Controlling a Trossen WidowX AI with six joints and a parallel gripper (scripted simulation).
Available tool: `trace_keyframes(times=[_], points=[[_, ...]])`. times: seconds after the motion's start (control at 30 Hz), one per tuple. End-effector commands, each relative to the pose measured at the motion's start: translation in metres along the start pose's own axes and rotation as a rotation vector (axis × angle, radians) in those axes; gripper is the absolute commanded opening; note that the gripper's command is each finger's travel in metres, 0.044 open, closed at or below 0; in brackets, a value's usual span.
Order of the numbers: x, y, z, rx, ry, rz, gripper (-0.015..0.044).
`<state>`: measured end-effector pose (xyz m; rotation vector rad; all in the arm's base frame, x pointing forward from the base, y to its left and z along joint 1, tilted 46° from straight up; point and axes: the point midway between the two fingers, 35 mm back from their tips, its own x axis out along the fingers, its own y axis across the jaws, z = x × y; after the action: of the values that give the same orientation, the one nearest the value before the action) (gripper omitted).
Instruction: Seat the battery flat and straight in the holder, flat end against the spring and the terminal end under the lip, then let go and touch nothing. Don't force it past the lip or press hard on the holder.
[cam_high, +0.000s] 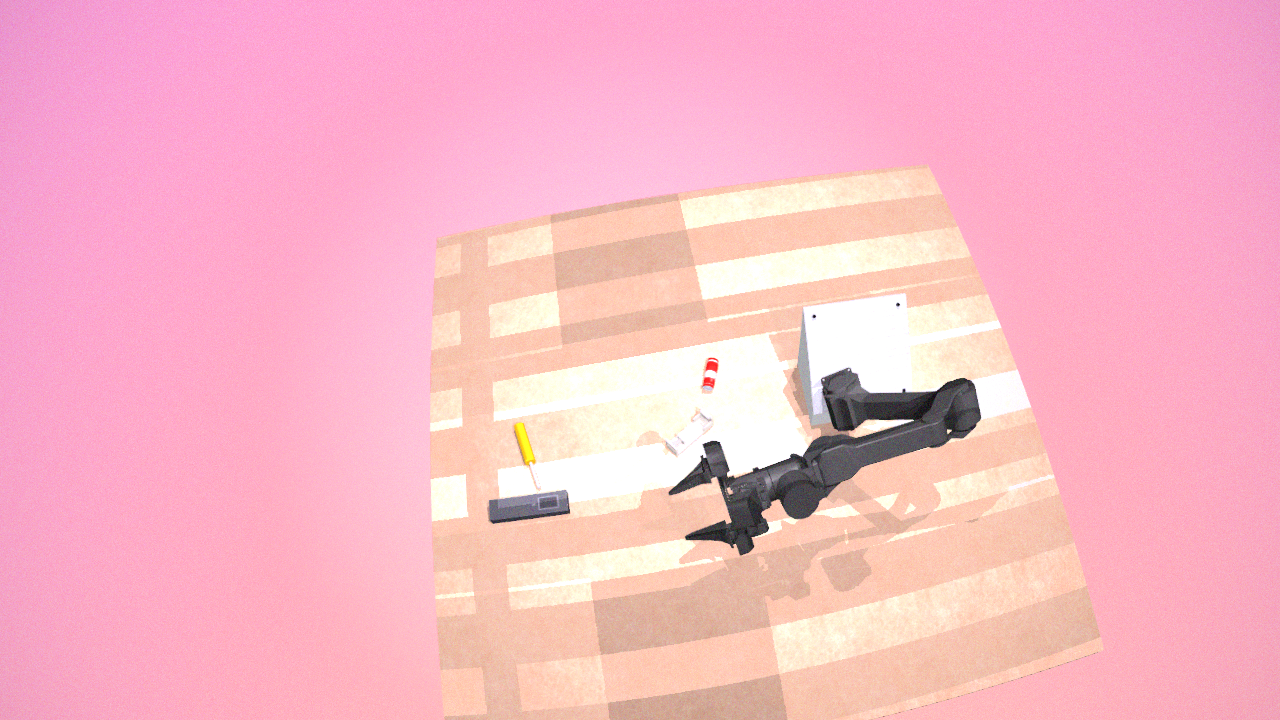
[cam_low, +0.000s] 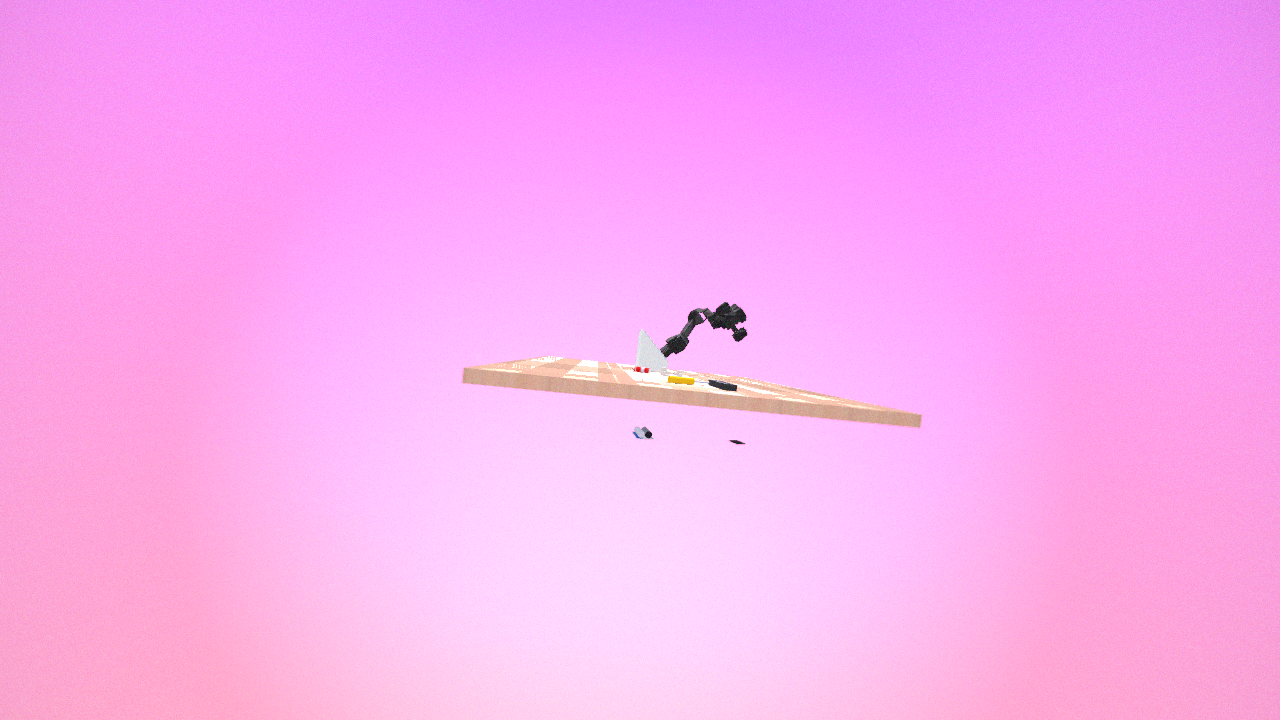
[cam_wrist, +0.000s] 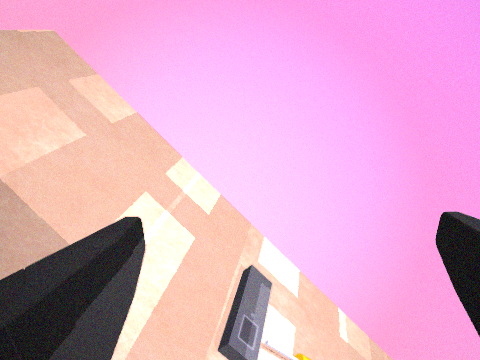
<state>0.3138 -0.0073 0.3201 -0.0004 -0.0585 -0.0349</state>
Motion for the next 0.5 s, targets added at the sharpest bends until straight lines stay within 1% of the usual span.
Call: trace_keyframes(times=[0.0, 0.07, 0.17, 0.3, 0.47], points=[[0.002, -0.001, -0.003, 0.005, 0.011, -0.002, 0.0374], [0.014, -0.01, -0.024, 0.049, 0.103, -0.019, 0.0321], [0.033, -0.034, -0.074, 0.17, 0.307, -0.073, 0.0242], [0.042, -0.069, -0.143, 0.374, 0.566, -0.176, 0.0237], [0.028, -0.102, -0.224, 0.687, 0.868, -0.33, 0.0237]])
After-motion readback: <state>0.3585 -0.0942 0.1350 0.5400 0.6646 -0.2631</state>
